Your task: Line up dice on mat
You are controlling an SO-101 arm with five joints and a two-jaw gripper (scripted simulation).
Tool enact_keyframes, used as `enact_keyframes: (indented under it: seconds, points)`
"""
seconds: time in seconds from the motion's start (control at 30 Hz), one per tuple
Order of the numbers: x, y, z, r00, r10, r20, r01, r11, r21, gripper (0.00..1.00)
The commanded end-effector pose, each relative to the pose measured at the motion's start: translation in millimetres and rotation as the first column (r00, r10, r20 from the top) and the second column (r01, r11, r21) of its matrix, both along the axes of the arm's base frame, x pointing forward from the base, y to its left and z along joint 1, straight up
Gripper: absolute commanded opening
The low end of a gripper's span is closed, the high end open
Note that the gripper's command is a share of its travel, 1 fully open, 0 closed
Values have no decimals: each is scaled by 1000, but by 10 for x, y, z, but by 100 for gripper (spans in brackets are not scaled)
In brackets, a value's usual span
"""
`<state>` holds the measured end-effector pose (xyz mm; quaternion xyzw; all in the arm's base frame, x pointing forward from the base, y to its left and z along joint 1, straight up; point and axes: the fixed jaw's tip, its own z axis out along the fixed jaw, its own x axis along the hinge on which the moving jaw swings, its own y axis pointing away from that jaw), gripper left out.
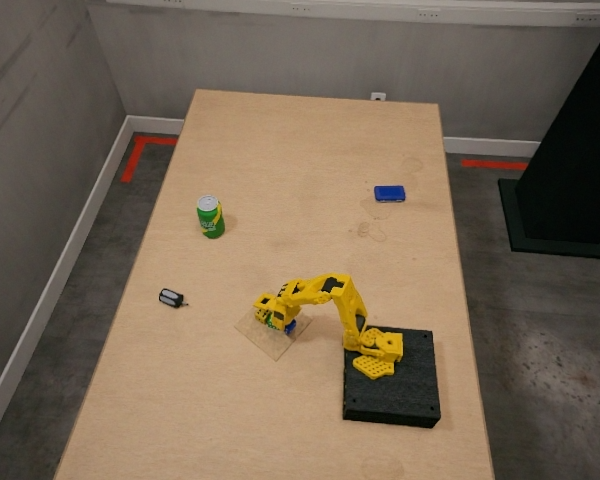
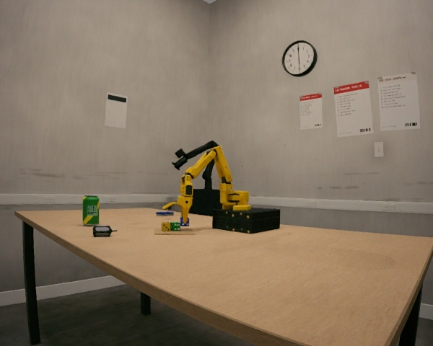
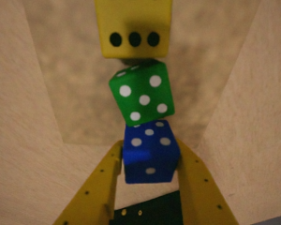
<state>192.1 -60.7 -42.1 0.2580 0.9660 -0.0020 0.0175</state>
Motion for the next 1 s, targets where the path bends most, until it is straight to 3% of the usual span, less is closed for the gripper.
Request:
enact_keyframes:
  seconds: [0.0, 0.97]
  points:
    - [-44, 3, -40, 1000, -10, -17, 10, 1000, 7, 0]
    - [-42, 2, -158, 1000, -10, -17, 10, 1000, 7, 0]
